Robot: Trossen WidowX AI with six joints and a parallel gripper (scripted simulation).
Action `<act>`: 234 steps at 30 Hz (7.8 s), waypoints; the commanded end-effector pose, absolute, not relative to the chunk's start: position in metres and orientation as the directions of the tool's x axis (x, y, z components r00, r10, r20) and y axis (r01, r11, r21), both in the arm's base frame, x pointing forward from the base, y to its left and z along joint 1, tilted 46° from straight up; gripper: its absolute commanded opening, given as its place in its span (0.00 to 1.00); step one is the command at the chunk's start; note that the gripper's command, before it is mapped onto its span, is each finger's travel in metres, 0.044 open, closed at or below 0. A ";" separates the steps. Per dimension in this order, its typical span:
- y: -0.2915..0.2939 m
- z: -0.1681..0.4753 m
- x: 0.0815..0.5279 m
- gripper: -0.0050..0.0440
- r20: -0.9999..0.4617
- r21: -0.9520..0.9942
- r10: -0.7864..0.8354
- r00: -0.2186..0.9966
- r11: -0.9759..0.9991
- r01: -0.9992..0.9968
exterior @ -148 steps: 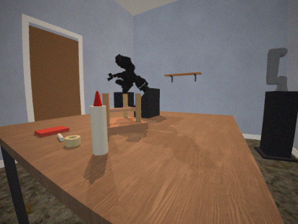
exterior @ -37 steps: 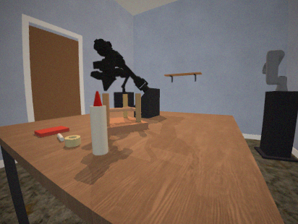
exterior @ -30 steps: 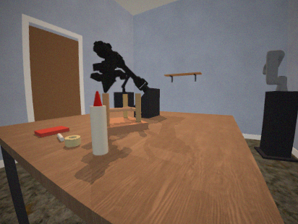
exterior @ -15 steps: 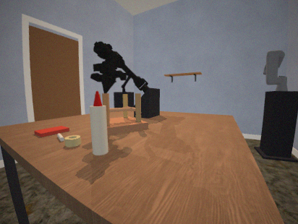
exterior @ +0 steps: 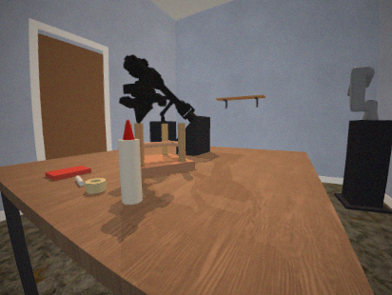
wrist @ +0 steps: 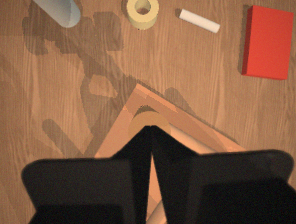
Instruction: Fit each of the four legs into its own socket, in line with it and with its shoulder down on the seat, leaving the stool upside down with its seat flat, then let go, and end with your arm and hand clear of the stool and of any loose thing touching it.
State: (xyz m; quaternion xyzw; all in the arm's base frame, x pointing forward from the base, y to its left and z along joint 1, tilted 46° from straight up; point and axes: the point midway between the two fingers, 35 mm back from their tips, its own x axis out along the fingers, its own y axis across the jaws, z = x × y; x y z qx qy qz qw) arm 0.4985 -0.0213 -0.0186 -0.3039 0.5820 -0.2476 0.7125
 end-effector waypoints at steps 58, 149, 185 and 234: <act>-0.037 -0.034 0.495 0.10 -0.691 -0.712 -0.702 0.173 0.702 0.003; 0.057 -0.076 0.348 0.10 -0.740 -0.670 -0.653 0.162 0.695 -0.260; 0.044 -0.090 0.347 0.10 -0.740 -0.670 -0.652 0.164 0.695 -0.261; 0.020 0.005 0.390 0.10 -0.706 -0.699 -0.681 0.193 0.715 -0.034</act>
